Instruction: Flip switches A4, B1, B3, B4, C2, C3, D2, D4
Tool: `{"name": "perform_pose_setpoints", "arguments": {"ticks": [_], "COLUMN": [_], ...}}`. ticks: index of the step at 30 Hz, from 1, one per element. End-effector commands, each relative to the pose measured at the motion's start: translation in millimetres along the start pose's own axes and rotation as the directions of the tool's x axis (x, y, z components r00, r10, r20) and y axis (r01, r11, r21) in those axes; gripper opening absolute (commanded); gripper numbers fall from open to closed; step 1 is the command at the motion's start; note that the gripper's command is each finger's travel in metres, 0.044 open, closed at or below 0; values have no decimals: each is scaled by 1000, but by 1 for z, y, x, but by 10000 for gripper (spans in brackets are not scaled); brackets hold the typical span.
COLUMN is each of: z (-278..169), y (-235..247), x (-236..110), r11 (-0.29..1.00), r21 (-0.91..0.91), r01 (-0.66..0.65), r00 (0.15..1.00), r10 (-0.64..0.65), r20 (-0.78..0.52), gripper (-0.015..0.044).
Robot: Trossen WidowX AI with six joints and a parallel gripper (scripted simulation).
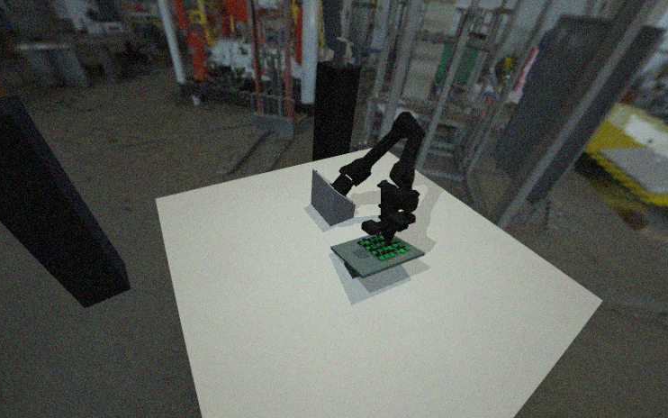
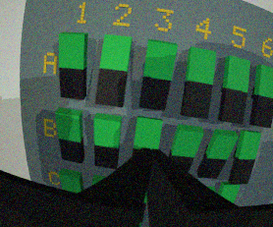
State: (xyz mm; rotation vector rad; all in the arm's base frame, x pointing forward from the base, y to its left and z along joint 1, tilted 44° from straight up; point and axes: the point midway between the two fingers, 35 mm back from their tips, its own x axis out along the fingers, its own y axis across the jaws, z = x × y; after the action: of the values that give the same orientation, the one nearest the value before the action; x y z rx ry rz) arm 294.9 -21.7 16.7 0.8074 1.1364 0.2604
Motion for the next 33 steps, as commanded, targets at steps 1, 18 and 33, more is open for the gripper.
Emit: {"name": "perform_pose_setpoints", "arguments": {"ticks": [1, 18, 33], "z": [4, 5, 6], "y": [0, -21, -21], "x": [-43, -19, 3], "r11": [1000, 1000, 1000], "r21": [-5, -5, -5], "r01": [2, 1, 0], "r00": [999, 1000, 1000], "r10": [-2, -1, 0], "r20": [42, 22, 23], "gripper": [0, 0, 0]}}
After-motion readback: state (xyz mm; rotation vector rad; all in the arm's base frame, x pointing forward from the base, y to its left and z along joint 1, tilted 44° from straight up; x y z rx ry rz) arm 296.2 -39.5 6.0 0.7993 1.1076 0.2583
